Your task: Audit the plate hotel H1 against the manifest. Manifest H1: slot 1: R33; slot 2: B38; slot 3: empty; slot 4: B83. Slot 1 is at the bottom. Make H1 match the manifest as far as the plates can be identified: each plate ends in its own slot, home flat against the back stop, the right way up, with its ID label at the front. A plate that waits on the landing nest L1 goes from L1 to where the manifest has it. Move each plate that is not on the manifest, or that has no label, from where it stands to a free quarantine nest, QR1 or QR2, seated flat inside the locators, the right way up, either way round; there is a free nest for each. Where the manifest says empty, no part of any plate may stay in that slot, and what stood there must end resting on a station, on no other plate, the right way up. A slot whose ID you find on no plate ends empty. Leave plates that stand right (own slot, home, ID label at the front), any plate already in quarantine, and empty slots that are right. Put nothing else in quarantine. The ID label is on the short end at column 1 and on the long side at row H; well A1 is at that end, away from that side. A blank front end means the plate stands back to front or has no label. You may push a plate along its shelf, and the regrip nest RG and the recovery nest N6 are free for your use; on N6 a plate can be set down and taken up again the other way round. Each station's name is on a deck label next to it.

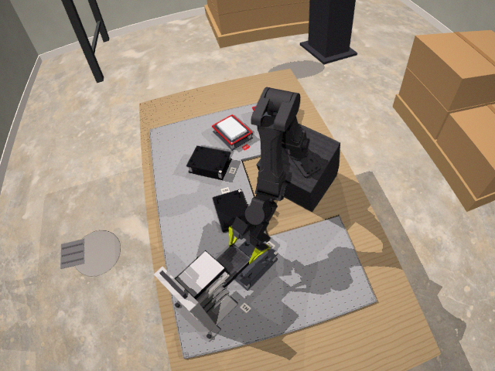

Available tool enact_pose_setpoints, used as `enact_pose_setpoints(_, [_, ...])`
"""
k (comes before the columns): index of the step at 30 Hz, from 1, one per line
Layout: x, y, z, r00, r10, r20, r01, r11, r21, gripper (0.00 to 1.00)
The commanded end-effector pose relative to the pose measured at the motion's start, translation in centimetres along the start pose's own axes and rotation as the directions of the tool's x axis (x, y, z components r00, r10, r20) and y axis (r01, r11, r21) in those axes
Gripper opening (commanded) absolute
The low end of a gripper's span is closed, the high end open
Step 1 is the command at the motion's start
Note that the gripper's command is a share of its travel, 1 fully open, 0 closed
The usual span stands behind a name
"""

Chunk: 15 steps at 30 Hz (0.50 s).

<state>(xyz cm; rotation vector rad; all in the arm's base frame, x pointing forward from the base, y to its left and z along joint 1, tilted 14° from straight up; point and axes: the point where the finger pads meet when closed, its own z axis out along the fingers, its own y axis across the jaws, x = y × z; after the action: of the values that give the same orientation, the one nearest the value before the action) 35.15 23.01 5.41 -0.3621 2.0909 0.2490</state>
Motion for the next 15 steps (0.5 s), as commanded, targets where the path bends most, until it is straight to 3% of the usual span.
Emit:
enact_pose_setpoints(1, [-0.2, 0.2, -0.7, 1.000, 0.006, 0.018, -0.006, 1.000, -0.002, 0.86])
enact_pose_setpoints(15, [1.0, 0.2, -2.0, 1.000, 0.007, 0.021, -0.007, 1.000, -0.003, 0.86])
